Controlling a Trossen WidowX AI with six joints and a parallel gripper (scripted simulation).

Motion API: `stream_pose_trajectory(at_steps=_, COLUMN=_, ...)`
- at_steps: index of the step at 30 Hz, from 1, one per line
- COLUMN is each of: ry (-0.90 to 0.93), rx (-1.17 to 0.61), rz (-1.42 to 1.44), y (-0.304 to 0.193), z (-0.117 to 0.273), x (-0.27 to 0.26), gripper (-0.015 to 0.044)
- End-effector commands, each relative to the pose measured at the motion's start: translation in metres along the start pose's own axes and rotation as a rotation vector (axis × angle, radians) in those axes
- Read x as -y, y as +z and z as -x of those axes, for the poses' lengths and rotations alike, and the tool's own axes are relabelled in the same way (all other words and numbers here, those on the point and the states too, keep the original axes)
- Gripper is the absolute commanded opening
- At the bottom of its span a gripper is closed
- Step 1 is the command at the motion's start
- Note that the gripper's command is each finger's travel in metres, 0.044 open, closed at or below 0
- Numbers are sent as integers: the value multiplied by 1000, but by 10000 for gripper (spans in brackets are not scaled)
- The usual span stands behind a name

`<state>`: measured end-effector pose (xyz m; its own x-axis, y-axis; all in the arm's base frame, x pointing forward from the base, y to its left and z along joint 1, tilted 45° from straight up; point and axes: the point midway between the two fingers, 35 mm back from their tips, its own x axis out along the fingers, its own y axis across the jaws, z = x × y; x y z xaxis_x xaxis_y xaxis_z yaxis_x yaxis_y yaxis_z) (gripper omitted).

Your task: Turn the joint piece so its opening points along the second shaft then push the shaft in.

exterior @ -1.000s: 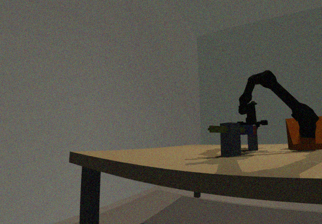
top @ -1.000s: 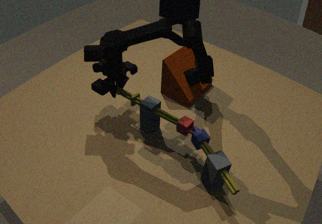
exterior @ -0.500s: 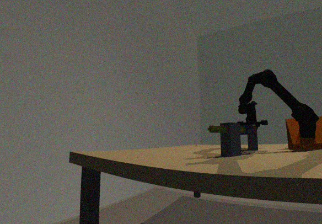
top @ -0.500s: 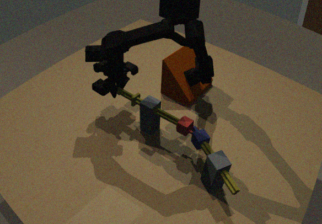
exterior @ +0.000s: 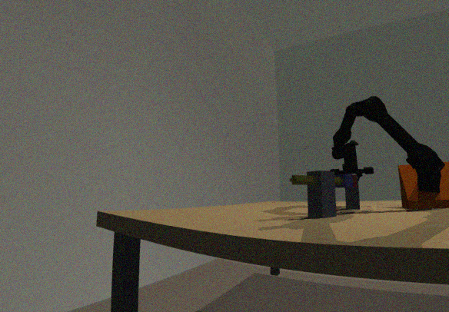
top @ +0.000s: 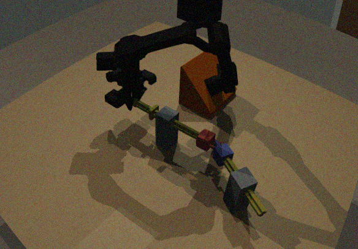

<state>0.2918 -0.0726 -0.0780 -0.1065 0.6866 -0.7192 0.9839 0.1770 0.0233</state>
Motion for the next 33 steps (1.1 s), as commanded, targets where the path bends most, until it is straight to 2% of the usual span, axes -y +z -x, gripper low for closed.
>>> stream_pose_trajectory(at_steps=1, ry=2, rx=-4, rz=1, y=-6, z=-1, x=0, gripper=0)
stream_pose_trajectory(at_steps=15, ry=2, rx=-6, rz=1, y=-25, z=-1, x=0, gripper=0)
stream_pose_trajectory(at_steps=31, ry=-1, rx=-1, rz=0, y=-22, z=0, x=0, gripper=0)
stream_pose_trajectory(at_steps=33, ry=-1, rx=-1, rz=0, y=-22, z=0, x=0, gripper=53)
